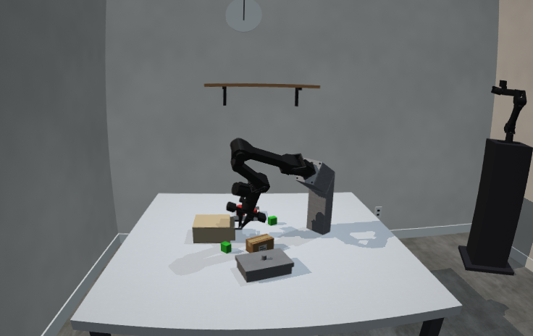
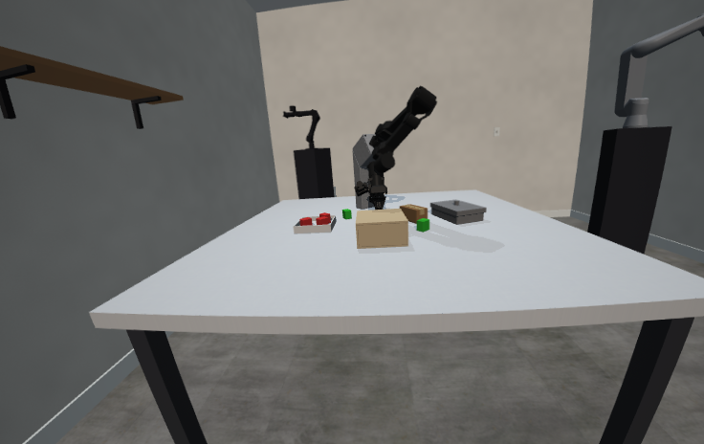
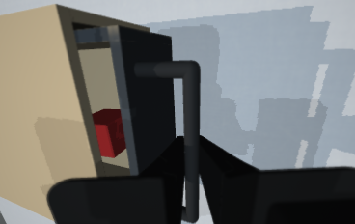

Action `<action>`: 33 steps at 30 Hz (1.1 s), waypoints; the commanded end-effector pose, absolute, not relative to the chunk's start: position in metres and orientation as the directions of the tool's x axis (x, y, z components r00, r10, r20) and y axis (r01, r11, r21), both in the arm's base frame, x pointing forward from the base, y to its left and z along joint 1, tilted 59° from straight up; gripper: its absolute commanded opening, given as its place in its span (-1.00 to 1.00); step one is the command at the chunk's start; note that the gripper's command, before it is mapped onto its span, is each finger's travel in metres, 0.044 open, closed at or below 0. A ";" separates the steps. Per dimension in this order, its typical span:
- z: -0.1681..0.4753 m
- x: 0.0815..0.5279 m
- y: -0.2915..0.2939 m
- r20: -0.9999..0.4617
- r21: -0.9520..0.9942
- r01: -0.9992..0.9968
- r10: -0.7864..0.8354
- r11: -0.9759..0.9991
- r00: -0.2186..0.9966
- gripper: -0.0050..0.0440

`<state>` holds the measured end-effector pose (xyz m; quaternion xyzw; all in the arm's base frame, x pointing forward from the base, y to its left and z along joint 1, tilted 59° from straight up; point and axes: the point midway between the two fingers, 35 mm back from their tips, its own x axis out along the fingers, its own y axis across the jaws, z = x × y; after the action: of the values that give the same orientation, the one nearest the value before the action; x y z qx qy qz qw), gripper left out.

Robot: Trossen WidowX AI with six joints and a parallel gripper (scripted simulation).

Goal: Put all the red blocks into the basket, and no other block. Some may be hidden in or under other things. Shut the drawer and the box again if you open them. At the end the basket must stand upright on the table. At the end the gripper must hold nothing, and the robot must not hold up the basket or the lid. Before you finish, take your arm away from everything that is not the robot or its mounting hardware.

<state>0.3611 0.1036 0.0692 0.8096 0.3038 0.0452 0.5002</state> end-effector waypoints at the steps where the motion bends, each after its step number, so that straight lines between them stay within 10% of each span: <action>1: 0.064 0.358 0.103 -0.247 0.831 0.461 0.538 -0.310 0.806 -0.80; 13: 0.060 0.353 0.104 -0.516 0.697 0.709 0.611 -0.107 0.600 -0.80; 33: 0.059 0.352 0.104 -0.516 0.697 0.709 0.611 -0.107 0.600 -0.80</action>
<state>0.3565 0.1037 0.0661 0.7459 0.4402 -0.0381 0.4984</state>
